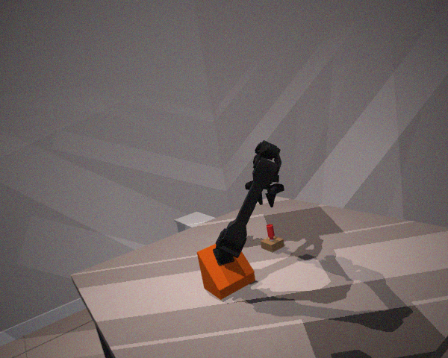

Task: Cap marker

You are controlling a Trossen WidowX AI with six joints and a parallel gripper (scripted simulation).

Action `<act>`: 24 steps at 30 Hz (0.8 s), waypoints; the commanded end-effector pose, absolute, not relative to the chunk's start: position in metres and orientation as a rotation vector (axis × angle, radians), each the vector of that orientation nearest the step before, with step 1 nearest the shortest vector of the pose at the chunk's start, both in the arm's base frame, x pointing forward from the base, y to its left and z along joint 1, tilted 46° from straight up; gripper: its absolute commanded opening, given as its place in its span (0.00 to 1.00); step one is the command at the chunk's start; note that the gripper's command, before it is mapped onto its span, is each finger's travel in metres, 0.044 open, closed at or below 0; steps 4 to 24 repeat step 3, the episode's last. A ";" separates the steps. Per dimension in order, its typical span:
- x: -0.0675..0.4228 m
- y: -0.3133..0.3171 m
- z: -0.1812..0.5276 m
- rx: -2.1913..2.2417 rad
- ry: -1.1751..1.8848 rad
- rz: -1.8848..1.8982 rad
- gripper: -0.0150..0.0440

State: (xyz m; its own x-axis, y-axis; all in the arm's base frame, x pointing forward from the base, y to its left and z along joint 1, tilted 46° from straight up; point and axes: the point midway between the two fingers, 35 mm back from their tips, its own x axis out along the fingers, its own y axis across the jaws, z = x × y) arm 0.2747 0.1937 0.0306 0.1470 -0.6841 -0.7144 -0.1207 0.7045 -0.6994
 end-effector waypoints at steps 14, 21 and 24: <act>0.274 0.194 0.030 -0.724 1.392 -0.464 1.00; 0.274 0.194 0.030 -0.724 1.392 -0.464 1.00; 0.274 0.194 0.030 -0.724 1.392 -0.464 1.00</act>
